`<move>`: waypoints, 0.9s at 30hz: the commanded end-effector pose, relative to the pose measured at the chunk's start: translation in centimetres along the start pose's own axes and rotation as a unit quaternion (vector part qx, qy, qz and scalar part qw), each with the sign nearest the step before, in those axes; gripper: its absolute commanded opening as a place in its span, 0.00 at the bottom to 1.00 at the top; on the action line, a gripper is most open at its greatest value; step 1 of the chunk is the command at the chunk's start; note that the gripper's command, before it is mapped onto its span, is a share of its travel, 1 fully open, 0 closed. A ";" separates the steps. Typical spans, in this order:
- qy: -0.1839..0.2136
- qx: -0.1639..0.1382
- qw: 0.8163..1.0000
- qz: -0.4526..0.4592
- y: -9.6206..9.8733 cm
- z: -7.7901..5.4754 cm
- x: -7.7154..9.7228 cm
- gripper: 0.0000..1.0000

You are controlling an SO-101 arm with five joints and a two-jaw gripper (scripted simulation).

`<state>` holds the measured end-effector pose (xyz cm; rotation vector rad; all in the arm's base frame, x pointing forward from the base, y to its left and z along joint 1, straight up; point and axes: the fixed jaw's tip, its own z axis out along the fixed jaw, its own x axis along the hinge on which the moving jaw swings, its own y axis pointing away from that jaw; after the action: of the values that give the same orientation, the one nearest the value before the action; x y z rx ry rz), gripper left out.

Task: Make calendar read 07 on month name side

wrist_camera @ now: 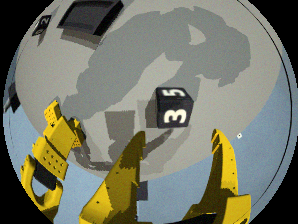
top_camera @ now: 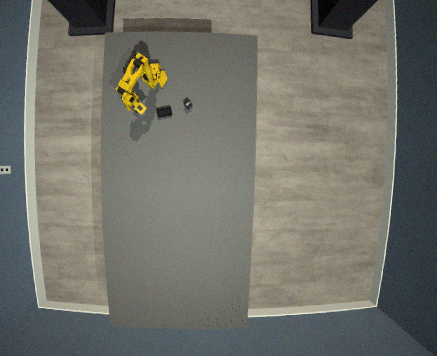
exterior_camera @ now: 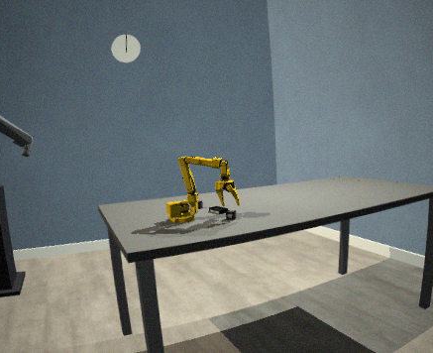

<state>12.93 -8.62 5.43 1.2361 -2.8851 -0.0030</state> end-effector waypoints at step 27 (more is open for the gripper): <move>-0.003 0.011 1.000 -0.001 -0.4 3.2 0.0 0.35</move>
<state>12.92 -8.62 2.23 1.2356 -2.8839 -0.0060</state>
